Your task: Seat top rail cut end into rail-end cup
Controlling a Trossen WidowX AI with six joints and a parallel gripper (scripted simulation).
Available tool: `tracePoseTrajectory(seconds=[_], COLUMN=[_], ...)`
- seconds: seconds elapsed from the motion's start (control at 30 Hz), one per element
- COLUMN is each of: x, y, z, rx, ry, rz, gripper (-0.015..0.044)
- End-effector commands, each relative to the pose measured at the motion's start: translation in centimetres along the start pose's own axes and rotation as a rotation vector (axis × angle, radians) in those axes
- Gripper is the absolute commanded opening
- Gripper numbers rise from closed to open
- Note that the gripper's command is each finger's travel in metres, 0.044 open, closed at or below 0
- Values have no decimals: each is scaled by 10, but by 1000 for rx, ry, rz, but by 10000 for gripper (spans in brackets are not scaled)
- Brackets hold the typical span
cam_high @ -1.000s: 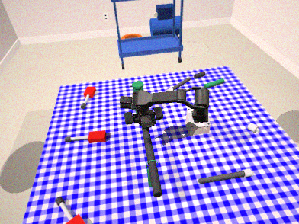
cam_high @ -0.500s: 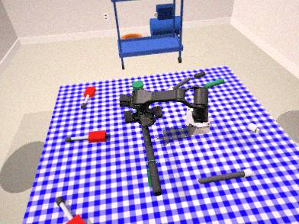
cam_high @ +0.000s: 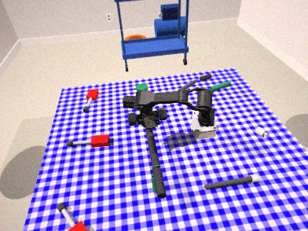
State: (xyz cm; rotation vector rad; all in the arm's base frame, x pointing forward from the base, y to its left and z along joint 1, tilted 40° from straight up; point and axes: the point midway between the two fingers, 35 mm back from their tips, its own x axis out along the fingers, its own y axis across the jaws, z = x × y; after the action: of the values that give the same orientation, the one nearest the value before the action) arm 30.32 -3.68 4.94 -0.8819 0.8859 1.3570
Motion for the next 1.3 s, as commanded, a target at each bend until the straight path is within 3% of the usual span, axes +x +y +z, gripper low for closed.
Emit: tracePoseTrajectory(seconds=[0.0, 1.27], x=[-1, 0], y=[0, 0], z=[-6, -1], rx=[2, 0], ry=[15, 2], rz=[-4, -2], gripper=[0, 0])
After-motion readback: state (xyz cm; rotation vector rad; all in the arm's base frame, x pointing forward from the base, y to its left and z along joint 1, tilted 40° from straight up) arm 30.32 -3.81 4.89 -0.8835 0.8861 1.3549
